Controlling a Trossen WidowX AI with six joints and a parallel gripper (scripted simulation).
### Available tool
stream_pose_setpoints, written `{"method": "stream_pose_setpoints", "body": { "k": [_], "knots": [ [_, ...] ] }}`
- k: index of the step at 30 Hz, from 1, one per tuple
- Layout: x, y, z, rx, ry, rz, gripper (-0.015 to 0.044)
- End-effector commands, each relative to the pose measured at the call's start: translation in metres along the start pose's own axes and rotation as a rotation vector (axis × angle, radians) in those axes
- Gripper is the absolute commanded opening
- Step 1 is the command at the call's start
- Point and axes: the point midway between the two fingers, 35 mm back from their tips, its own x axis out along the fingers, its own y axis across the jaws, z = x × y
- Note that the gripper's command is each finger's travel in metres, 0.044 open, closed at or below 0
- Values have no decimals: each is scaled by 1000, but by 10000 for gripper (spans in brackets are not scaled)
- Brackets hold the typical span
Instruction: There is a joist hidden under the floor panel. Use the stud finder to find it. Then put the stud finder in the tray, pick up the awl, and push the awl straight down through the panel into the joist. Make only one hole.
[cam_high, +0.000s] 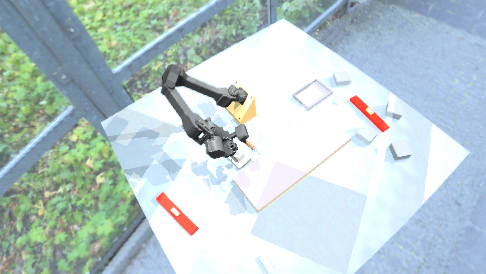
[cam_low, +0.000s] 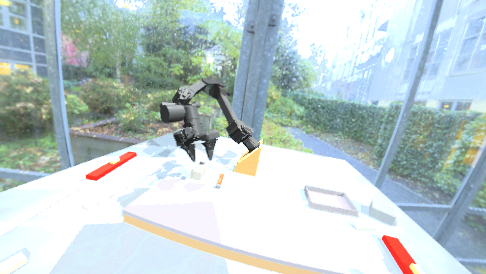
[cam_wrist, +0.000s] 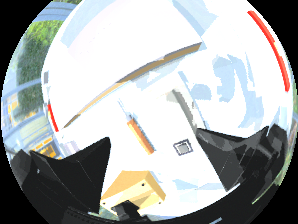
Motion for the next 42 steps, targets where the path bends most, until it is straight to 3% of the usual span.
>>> {"method": "stream_pose_setpoints", "body": {
  "k": [1, 23, 42],
  "knots": [
    [8, -2, -3, -563, -181, -339, 440],
    [8, -3, -4, -563, -181, -339, 440],
    [35, -13, -2, -561, -179, -335, 440]
  ]
}}
